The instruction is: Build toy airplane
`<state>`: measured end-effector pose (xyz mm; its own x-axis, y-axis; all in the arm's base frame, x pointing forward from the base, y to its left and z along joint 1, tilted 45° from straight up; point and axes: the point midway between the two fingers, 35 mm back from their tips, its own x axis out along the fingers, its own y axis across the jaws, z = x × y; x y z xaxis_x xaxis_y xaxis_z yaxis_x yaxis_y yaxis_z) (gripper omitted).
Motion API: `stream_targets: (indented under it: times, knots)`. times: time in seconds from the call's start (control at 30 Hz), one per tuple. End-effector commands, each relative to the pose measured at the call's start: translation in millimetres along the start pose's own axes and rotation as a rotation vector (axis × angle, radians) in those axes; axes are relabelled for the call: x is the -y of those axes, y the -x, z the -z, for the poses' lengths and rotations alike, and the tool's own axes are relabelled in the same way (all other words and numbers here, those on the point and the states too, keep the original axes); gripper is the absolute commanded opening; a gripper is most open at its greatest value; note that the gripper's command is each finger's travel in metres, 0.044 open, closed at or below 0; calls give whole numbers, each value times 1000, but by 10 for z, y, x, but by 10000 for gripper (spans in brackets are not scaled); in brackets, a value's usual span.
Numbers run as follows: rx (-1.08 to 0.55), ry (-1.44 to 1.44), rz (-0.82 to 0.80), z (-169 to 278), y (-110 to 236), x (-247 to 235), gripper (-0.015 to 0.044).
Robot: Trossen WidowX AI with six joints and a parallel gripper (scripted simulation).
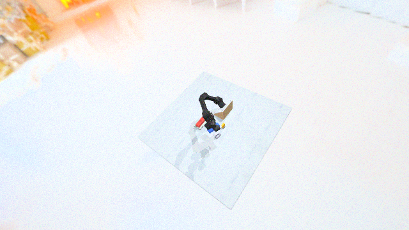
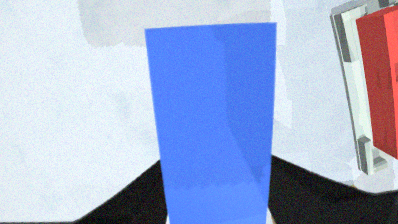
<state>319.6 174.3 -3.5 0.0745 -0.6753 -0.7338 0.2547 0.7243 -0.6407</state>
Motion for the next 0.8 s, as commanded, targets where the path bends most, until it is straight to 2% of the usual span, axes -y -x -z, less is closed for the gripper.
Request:
stream_targets:
  times: [0.0, 0.77]
  knots:
    - [2, -56, 2, -48, -17, 110, 0]
    - [1, -432, -8, -320, -102, 819, 0]
